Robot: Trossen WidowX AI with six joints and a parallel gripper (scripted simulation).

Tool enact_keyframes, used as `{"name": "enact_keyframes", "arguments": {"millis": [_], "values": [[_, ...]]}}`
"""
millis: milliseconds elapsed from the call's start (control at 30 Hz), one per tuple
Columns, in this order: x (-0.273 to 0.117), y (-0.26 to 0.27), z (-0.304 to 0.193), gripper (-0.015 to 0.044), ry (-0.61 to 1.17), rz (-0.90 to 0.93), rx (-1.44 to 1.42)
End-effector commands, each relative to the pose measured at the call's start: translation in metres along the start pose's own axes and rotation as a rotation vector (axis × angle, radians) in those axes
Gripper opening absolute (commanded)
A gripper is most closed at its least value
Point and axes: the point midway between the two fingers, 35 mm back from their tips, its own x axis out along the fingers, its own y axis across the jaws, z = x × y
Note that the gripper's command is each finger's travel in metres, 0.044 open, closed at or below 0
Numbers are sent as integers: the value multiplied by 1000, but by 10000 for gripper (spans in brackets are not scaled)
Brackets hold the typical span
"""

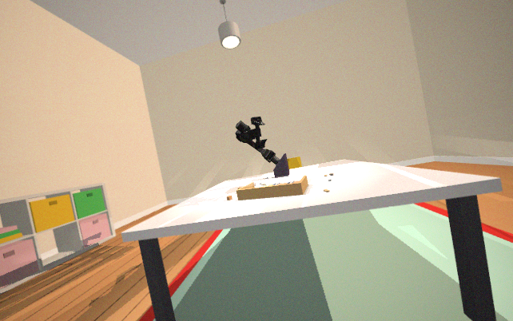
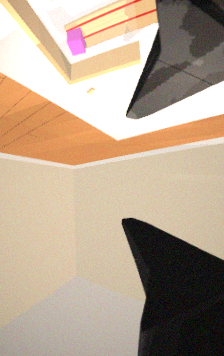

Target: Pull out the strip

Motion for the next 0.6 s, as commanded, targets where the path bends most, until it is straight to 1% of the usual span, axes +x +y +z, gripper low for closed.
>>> {"name": "enact_keyframes", "arguments": {"millis": [0,67,200,300,433,500,567], "values": [[0,-1,-2,400,-4,-8,-14],[2,-13,-15,400,-37,-72,-125],[-4,-49,-53,400,-113,-289,-486],[-19,-77,-77,400,-145,-465,-763],[-52,-112,-102,400,-155,-718,-1127],[-65,-123,-109,400,-152,-805,-1240],[-67,-124,-110,400,-151,-816,-1254]]}}
